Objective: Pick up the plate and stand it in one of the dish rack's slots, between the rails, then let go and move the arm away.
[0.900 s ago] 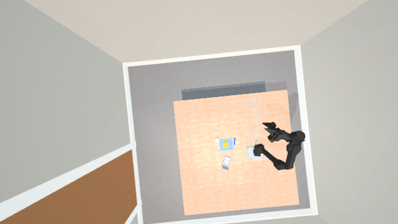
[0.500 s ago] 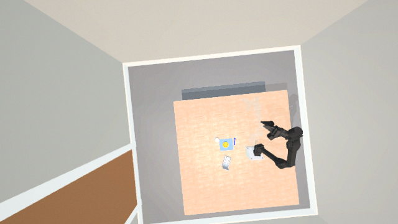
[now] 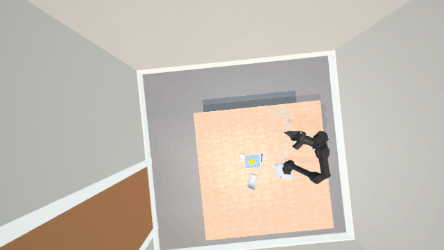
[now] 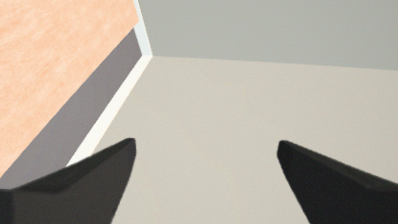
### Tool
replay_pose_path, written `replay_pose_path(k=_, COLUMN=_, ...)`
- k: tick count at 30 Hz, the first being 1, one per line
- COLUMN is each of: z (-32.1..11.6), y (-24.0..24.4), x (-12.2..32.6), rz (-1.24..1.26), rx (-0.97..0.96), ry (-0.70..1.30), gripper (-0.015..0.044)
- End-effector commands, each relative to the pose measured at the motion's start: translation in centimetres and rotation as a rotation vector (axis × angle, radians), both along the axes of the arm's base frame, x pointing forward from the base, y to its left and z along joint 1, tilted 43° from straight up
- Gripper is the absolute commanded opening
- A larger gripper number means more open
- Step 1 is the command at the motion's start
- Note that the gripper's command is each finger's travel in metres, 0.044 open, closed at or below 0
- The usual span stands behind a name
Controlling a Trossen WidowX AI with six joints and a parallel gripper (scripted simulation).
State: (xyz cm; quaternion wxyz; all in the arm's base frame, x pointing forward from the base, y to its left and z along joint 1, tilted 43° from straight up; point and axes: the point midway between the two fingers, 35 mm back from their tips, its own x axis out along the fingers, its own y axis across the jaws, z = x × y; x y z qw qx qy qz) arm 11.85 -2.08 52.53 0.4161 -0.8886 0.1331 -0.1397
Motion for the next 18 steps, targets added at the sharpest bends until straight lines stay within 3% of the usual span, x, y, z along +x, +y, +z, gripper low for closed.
replay_pose_path(k=1, z=-0.9, y=-2.3, x=1.3, rz=0.007, rx=0.144, ry=0.002, gripper=0.0400)
replay_pose_path(k=18, z=-6.2, y=-8.2, x=7.6, rz=-0.008, rx=0.665, ry=0.045, gripper=0.0400)
